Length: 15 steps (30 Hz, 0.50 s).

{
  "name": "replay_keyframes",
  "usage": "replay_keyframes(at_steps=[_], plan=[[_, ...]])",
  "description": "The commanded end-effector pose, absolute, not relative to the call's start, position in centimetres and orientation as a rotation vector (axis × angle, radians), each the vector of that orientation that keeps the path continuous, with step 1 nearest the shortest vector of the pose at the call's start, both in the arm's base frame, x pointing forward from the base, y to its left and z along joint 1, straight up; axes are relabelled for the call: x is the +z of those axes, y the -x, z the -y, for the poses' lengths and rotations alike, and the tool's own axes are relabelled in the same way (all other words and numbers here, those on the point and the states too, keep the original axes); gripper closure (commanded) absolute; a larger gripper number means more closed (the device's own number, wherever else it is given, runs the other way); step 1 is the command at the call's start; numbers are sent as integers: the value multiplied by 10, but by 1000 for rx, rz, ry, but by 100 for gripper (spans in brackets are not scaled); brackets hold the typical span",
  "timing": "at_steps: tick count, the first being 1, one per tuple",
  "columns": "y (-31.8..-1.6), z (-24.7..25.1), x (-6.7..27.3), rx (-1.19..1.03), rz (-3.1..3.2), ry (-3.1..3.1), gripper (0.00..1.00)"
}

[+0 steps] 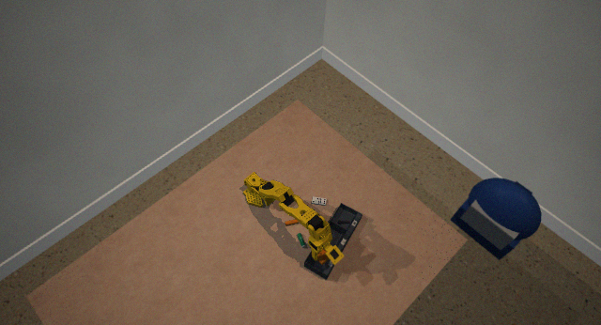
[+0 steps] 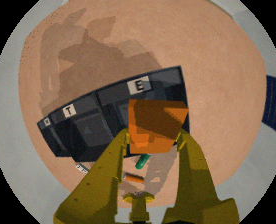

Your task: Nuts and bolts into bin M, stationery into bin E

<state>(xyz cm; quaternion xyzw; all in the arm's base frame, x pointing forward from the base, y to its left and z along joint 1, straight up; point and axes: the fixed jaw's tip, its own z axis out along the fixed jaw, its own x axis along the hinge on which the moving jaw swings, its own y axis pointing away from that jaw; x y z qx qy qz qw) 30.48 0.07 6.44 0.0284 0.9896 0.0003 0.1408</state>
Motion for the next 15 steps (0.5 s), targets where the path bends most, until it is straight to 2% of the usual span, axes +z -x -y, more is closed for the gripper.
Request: replay_keyframes(at_steps=[1,15], plan=[[-310,-4,78,7,-2800,-76,100],[-310,-4,63,6,-2823,-78,100]])
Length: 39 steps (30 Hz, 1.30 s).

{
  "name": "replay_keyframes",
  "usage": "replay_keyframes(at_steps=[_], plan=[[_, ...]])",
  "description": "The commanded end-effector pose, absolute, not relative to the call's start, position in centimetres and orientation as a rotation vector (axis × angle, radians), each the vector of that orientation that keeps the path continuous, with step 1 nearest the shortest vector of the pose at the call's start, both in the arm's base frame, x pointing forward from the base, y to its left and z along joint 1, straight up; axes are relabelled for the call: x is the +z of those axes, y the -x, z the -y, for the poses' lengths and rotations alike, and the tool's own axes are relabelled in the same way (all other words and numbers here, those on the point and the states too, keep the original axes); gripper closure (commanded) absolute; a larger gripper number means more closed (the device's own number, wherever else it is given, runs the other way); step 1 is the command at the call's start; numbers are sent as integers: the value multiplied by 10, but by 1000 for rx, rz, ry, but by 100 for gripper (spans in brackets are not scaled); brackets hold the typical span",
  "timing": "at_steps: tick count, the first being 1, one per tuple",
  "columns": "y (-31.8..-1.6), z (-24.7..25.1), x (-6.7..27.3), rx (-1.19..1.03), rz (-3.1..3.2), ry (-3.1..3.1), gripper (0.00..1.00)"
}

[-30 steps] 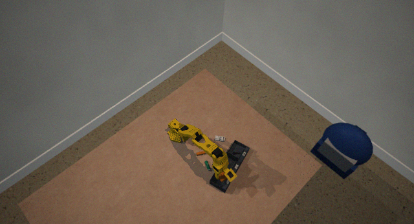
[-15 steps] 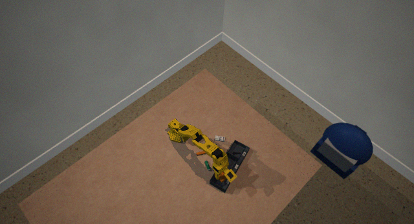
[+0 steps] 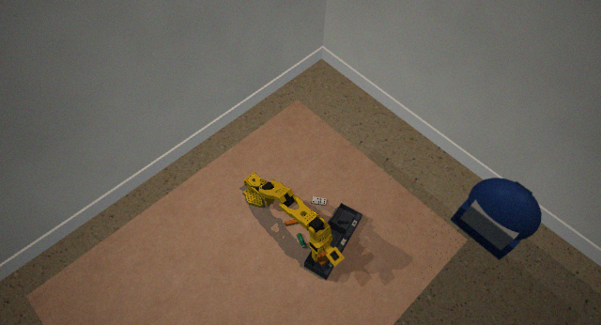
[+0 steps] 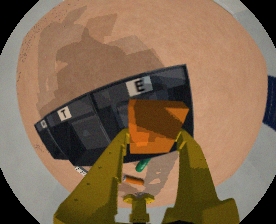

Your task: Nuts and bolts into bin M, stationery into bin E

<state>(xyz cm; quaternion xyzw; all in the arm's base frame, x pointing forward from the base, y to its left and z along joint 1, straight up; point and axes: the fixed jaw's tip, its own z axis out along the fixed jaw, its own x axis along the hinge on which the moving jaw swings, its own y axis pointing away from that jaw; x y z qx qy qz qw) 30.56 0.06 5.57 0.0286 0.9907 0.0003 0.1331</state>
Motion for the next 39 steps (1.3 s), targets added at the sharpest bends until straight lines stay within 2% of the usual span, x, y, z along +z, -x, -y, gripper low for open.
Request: replay_keyframes(at_steps=[1,39], plan=[[-310,-3,62,6,-2824,-78,100],[-310,-3,62,7,-2804,-79,100]])
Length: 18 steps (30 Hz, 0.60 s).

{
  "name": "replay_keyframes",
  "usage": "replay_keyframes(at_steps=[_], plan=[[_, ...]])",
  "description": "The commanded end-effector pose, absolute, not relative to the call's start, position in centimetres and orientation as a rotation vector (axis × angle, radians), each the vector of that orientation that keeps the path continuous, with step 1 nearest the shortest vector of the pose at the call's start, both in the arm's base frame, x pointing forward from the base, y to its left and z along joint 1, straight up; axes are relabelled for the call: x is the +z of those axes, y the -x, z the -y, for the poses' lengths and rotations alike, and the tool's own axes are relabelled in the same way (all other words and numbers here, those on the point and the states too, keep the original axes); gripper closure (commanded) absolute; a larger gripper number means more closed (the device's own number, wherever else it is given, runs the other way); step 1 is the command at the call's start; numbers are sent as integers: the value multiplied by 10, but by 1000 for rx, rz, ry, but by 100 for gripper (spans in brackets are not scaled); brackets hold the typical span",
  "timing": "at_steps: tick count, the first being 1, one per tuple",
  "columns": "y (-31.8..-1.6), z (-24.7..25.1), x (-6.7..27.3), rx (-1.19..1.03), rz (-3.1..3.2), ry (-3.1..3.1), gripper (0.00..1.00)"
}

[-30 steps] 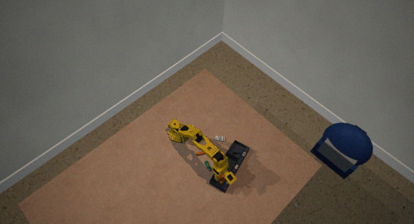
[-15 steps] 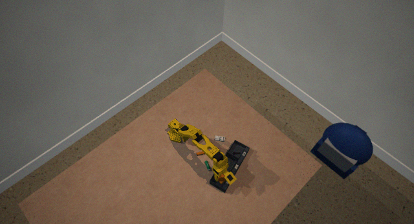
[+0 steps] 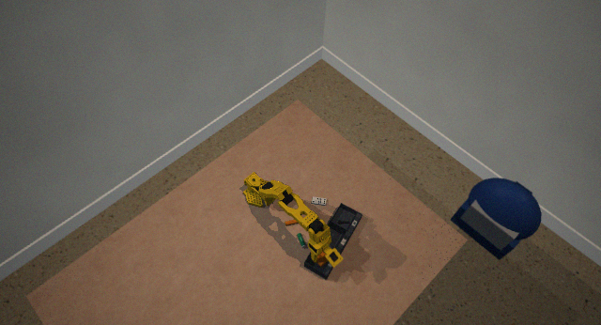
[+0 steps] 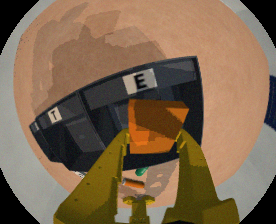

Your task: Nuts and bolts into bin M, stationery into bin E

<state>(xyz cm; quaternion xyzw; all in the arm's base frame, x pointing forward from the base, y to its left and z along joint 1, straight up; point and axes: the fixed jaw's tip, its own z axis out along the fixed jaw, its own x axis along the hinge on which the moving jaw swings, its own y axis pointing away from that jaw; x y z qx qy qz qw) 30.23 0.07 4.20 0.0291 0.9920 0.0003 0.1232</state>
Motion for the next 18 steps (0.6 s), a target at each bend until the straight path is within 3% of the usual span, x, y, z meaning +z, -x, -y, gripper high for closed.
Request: replay_keyframes(at_steps=[1,18], plan=[[-310,-3,62,7,-2804,-79,100],[-310,-3,58,7,-2804,-79,100]])
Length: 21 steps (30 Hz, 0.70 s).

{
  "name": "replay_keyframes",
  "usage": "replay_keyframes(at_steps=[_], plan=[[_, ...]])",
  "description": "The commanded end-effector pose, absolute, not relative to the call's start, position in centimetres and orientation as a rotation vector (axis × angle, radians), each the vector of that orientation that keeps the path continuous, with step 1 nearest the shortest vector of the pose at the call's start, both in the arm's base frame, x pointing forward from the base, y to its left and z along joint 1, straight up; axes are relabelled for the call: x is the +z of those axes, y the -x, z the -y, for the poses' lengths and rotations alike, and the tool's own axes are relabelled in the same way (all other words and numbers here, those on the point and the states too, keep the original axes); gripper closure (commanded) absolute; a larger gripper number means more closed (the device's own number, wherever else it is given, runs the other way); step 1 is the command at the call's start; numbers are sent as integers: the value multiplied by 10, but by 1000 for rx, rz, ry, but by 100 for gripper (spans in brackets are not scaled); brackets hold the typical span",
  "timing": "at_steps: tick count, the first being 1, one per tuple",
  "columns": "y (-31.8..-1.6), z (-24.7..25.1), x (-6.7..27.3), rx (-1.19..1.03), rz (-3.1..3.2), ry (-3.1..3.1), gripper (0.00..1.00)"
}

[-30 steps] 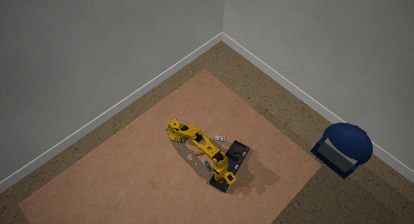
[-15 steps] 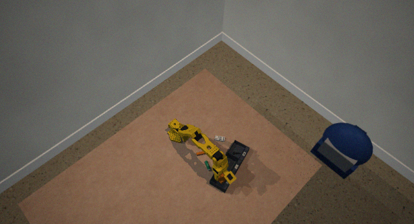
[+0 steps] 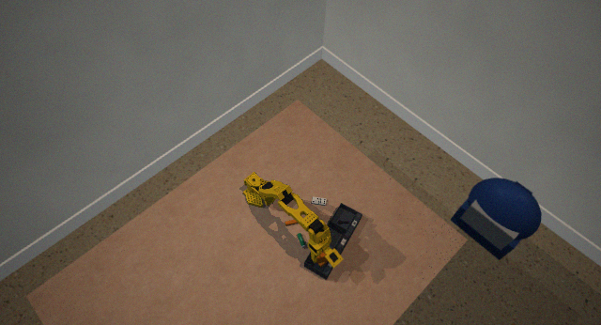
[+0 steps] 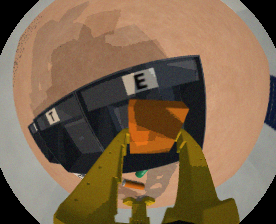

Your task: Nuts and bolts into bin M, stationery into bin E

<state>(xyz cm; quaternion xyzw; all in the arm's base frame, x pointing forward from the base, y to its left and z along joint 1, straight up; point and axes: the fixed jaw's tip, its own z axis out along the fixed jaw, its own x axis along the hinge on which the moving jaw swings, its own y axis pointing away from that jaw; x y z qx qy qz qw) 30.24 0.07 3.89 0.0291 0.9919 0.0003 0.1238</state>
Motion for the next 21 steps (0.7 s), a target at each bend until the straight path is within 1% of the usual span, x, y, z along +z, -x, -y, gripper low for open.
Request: replay_keyframes(at_steps=[1,21], plan=[[-310,-3,57,7,-2804,-79,100],[-311,-3,50,7,-2804,-79,100]])
